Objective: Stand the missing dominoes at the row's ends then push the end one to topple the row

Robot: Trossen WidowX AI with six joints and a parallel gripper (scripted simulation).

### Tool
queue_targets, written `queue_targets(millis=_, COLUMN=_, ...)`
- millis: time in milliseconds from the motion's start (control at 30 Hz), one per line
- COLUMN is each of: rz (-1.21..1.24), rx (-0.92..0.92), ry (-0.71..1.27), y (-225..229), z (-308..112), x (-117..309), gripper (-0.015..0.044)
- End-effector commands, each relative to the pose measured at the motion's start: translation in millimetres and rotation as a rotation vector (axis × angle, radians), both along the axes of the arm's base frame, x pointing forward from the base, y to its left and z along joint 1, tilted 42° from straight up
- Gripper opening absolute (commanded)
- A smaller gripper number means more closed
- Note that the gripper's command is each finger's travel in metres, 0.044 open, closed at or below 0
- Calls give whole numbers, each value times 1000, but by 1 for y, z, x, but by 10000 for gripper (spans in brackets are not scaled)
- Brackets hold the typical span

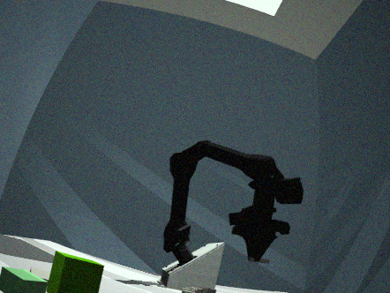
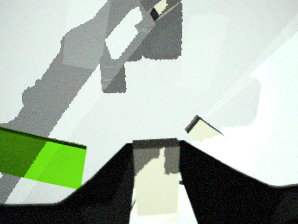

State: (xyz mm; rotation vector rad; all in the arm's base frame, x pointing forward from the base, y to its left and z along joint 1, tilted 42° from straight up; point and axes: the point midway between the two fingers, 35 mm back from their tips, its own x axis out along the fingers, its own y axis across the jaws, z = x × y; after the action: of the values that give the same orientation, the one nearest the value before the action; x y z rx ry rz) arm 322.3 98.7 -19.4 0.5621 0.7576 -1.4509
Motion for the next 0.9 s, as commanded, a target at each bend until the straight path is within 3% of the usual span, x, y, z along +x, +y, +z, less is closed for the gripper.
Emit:
queue_targets(millis=0, rz=-8, rx=3, ry=-2, y=16, z=19, x=-1, gripper=107)
queue_targets(millis=133, rz=29, rx=6, ry=30, y=11, z=24, x=0, gripper=107)
queue_targets(millis=633, rz=873, rx=53, ry=766, y=-102, z=128, x=-6, gripper=107)
queue_targets(millis=867, rz=1145, rx=58, ry=1020, y=-138, z=157, x=-23, gripper=107)
